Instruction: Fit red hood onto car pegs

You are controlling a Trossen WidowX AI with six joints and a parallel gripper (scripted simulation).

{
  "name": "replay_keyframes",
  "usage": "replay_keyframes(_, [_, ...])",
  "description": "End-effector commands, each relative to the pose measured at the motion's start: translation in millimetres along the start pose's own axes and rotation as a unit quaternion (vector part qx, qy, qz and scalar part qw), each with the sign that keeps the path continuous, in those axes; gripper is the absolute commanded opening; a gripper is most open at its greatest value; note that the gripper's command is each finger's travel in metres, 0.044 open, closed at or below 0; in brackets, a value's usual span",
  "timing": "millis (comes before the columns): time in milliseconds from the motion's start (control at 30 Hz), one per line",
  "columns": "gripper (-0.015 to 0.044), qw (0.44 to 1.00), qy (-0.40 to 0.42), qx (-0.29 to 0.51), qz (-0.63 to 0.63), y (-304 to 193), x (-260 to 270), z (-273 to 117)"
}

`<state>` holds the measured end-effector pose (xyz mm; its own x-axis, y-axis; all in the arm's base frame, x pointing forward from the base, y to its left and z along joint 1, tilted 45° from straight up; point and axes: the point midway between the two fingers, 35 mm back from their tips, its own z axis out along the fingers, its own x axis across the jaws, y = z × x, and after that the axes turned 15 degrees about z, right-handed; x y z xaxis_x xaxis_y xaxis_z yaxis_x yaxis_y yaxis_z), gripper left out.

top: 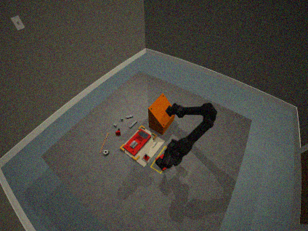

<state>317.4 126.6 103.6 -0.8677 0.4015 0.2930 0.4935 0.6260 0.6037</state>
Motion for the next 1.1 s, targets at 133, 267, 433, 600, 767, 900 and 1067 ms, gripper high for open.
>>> replay_keyframes(133, [0.0440,0.996,0.008,-0.025,0.090,-13,-25,-15])
replay_keyframes(267, [0.0440,0.996,0.008,-0.025,0.090,-13,-25,-14])
replay_keyframes(433, [0.0440,0.996,0.008,-0.024,0.090,-13,-25,-9])
replay_keyframes(600, [0.0440,0.996,0.007,-0.024,0.090,-13,-25,-4])
replay_keyframes(767, [0.0440,0.996,0.007,-0.024,0.090,-12,-25,0])
replay_keyframes(900, [0.0440,0.996,0.007,-0.024,0.090,-12,-26,4])
replay_keyframes(1067, [0.0440,0.996,0.007,-0.024,0.090,-12,-26,9])
